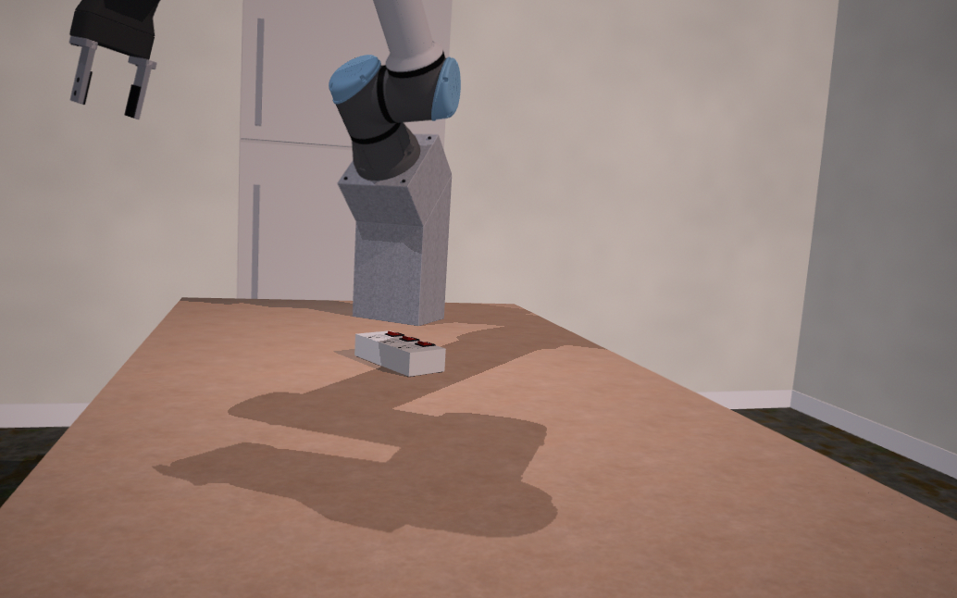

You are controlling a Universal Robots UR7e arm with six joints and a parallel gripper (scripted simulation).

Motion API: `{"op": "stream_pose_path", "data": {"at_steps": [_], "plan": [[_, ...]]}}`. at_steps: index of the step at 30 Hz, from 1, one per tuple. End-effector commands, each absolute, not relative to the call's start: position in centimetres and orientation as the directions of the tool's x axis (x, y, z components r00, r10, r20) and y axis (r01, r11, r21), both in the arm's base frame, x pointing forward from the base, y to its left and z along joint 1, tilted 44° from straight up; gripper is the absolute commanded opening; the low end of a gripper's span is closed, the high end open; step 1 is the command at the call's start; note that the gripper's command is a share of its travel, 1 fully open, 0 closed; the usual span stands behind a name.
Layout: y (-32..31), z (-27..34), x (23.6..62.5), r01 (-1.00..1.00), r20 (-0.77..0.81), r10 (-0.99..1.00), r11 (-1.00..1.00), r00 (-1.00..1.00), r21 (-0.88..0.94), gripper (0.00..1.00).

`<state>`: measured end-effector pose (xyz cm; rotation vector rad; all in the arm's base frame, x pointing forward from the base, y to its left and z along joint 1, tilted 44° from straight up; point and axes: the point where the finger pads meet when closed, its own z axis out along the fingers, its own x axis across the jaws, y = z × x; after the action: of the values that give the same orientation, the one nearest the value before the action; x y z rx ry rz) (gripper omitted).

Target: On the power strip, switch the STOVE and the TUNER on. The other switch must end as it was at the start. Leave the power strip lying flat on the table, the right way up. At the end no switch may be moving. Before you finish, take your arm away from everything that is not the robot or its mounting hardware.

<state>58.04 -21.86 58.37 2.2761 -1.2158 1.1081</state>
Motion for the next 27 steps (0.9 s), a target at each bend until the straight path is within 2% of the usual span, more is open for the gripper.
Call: {"op": "stream_pose_path", "data": {"at_steps": [1, 27], "plan": [[-21.82, 58.49, 58.0, -0.811, 0.765, -0.553, -0.581, 0.331, -0.068, 1.0], [-21.75, 58.27, 57.95, -0.811, 0.764, -0.554, -0.58, 0.329, -0.071, 1.0]]}}
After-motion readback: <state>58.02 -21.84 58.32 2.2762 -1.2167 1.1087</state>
